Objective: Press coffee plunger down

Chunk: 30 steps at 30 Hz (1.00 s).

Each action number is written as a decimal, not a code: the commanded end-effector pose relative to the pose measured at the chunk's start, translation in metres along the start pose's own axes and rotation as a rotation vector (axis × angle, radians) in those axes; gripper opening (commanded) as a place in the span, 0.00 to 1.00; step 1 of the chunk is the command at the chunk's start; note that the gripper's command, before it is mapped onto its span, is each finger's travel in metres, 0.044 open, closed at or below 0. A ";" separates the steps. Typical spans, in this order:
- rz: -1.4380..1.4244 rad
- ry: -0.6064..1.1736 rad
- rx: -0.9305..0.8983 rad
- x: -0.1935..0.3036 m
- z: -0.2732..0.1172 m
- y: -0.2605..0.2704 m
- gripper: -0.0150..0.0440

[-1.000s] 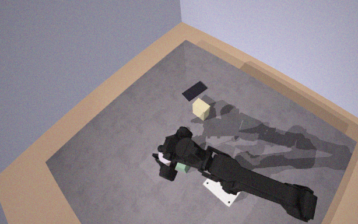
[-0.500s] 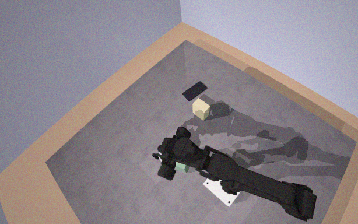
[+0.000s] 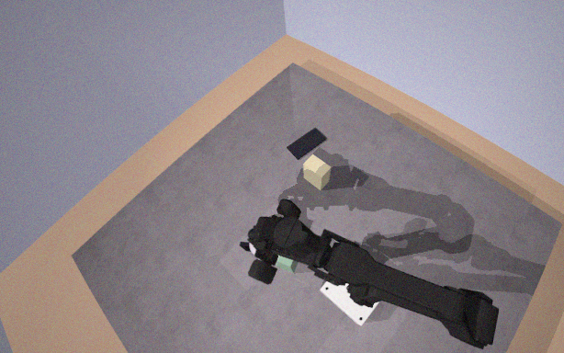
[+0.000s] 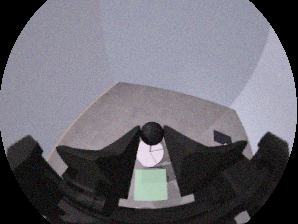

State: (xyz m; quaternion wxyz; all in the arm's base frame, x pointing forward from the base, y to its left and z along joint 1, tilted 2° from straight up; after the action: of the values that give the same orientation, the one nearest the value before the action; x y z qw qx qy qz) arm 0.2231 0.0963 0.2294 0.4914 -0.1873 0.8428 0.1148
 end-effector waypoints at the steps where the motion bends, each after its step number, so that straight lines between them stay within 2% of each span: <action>1: 0.002 0.002 0.001 0.003 0.003 0.000 0.46; 30: 0.002 0.001 0.001 0.040 0.034 0.001 0.46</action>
State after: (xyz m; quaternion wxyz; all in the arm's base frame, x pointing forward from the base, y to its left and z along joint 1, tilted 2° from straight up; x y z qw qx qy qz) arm 0.2338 0.1027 0.2017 0.5211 -0.1852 0.8244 0.1209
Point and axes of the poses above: the point midway between the two fingers, 35 mm back from their tips, its own z axis out along the fingers, its own y axis across the jaws, x = y × z, the point moved 5 cm from there along -z, back along the fingers, and after that the axes turned 1 degree about -z, right-handed, at the moved point
